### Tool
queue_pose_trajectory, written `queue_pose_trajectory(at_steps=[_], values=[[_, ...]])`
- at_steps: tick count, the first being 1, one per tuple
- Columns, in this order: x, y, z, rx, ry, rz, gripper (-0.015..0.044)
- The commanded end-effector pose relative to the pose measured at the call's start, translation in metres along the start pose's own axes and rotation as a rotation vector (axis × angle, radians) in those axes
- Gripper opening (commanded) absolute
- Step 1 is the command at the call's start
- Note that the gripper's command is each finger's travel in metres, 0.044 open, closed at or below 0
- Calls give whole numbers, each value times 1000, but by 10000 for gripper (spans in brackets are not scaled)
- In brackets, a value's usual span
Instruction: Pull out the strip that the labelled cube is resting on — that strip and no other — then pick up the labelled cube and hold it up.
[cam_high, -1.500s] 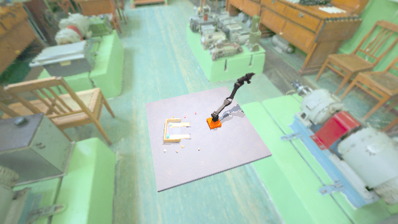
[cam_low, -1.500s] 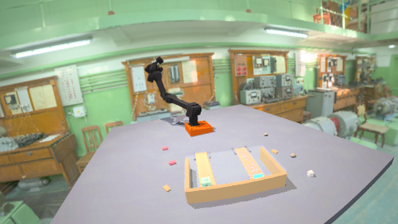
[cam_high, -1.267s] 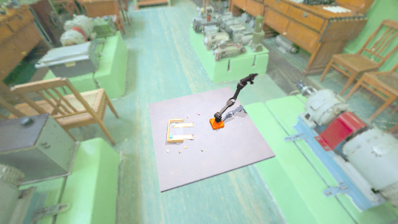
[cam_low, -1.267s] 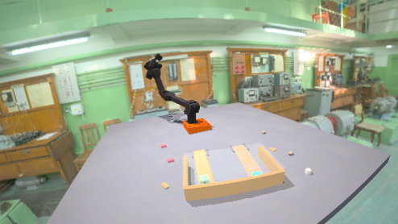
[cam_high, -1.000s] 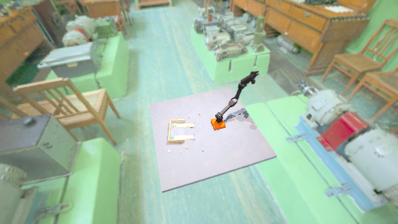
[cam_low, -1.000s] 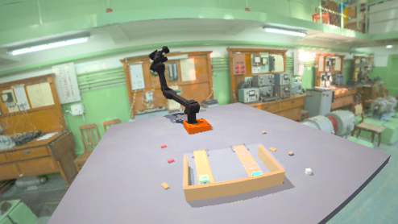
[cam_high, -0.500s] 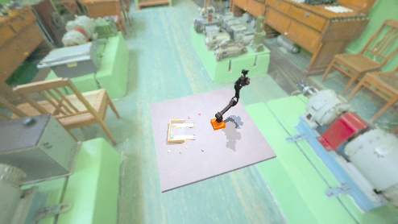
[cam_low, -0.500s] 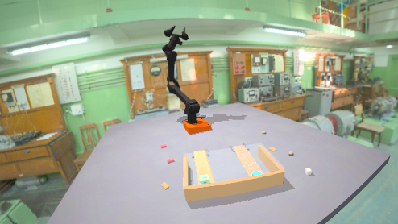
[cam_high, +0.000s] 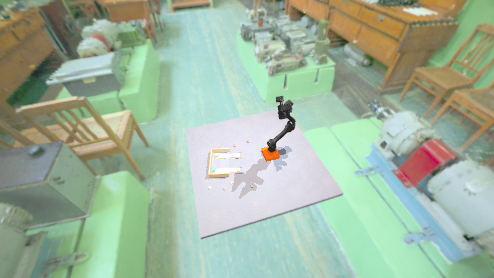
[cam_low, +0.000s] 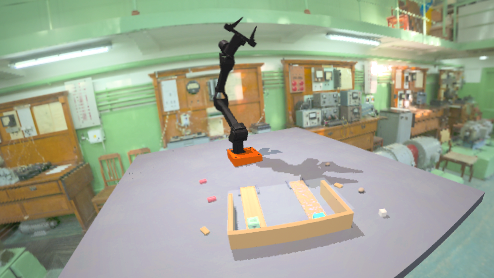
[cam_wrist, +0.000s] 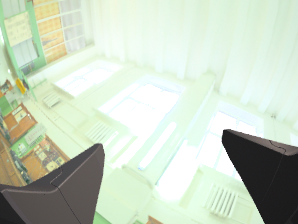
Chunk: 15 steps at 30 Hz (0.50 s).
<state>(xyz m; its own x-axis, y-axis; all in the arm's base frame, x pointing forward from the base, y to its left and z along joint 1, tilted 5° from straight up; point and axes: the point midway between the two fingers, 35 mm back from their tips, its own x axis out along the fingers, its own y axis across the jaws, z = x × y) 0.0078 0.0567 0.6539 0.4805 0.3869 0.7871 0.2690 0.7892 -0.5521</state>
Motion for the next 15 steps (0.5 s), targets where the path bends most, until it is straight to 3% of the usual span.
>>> queue_pose_trajectory(at_steps=[1,8,15], values=[[8,25,-56,87,149,39,400],[1,74,-166,249,450,91,400],[-39,121,-268,406,768,97,400]])
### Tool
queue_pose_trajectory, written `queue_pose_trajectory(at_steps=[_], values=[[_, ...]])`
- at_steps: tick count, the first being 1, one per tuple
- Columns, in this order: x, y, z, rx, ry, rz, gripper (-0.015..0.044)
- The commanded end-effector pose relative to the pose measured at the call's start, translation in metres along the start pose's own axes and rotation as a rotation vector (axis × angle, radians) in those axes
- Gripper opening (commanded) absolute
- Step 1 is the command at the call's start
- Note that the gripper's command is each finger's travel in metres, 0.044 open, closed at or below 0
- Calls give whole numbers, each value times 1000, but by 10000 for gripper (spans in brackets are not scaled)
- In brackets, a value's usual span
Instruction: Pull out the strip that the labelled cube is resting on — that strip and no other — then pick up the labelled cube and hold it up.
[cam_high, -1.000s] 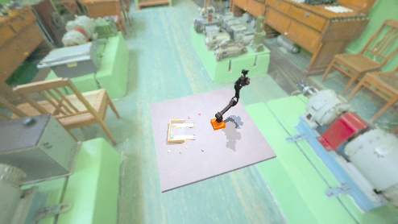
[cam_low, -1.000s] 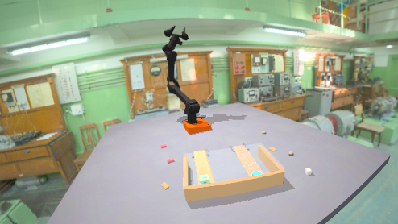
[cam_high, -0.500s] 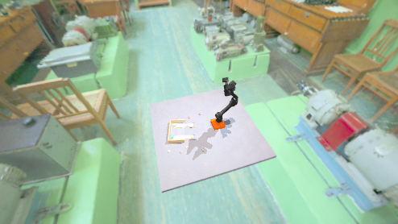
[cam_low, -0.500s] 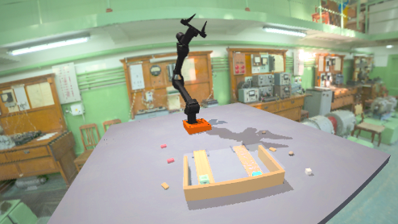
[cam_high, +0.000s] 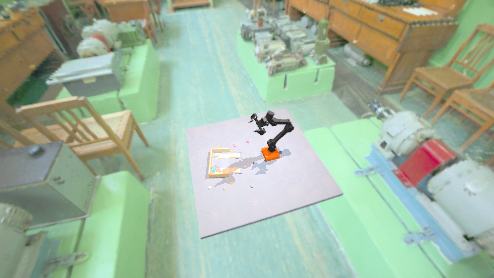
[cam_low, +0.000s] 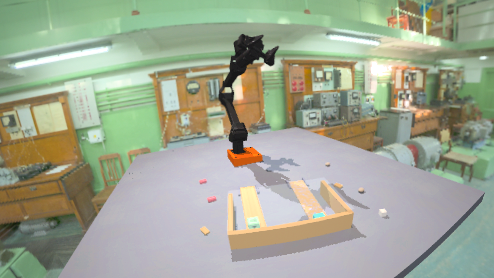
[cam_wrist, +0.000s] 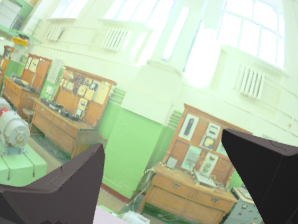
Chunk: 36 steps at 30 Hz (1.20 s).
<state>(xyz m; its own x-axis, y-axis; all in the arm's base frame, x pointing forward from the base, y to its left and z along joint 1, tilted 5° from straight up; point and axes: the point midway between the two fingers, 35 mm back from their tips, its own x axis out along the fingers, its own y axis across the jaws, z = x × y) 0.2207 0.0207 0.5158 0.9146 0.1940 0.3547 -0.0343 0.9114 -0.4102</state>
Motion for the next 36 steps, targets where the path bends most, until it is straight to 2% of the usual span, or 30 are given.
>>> queue_pose_trajectory(at_steps=[1,9,17,19,26,29,36], values=[[12,4,-59,90,161,-10,400],[5,19,-197,298,536,-61,400],[-47,43,-318,500,912,-161,400],[-58,47,-335,530,970,-180,400],[-60,48,-337,534,978,-183,400],[-58,45,-346,550,1053,-183,321],[-59,33,-395,630,1405,-176,137]])
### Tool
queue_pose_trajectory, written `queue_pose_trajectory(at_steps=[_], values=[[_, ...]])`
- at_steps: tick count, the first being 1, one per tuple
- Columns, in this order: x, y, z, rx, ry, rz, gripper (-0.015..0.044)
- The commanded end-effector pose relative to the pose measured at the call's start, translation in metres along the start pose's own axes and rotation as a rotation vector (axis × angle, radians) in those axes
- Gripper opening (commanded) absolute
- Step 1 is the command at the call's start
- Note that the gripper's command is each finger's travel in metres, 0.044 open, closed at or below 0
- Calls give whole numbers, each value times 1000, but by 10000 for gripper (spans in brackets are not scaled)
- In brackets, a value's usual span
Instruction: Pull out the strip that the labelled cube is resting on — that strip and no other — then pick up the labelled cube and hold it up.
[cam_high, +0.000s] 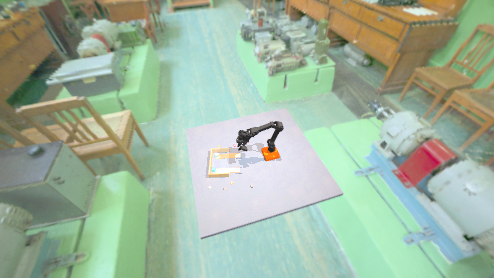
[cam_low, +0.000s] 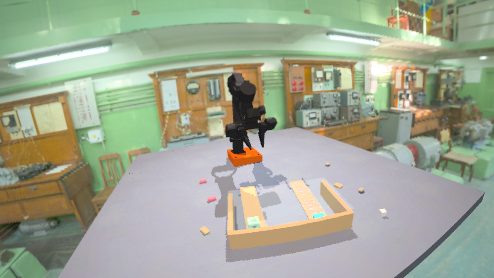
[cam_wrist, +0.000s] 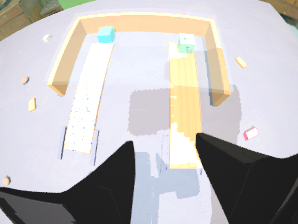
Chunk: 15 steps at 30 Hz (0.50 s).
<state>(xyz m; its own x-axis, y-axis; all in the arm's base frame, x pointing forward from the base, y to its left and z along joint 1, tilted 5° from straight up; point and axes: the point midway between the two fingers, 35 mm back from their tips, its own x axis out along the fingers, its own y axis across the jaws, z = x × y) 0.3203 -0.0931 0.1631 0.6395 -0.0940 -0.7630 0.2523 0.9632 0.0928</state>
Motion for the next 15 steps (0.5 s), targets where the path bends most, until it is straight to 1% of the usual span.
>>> queue_pose_trajectory(at_steps=[1,5,10,12,15], values=[[21,-14,-4,31,170,-30,111],[45,-29,-12,74,369,-50,6],[71,-46,-27,126,610,-65,0],[75,-49,-30,133,643,-67,0],[75,-49,-30,133,643,-67,0]])
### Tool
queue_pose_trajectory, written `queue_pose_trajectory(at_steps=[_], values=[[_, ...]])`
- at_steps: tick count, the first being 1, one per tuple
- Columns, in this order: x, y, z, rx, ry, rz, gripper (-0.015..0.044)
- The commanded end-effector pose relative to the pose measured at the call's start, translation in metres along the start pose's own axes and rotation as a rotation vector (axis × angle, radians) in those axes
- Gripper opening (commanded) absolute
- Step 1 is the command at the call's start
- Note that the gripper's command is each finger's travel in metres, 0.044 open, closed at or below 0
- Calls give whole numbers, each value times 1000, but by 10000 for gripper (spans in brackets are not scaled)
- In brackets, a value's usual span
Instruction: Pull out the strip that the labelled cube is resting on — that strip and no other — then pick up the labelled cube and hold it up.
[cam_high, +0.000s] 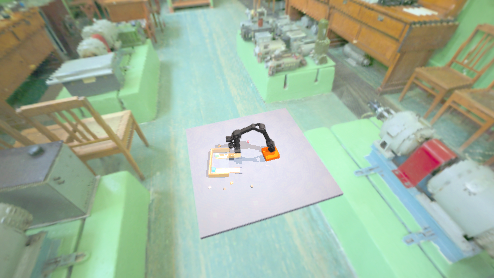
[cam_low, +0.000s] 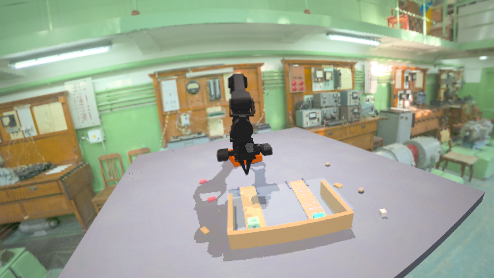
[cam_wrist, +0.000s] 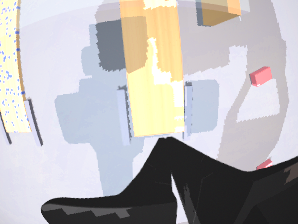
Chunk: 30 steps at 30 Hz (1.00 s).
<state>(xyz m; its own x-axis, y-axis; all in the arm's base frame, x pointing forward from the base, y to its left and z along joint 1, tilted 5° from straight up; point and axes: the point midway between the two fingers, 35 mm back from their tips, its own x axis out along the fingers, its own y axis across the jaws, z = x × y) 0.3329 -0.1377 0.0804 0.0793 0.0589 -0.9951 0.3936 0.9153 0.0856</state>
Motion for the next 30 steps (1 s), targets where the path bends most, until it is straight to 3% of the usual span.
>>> queue_pose_trajectory(at_steps=[1,30], values=[[-1,-1,2,-4,9,-6,0],[46,-3,2,-4,9,-6,0]])
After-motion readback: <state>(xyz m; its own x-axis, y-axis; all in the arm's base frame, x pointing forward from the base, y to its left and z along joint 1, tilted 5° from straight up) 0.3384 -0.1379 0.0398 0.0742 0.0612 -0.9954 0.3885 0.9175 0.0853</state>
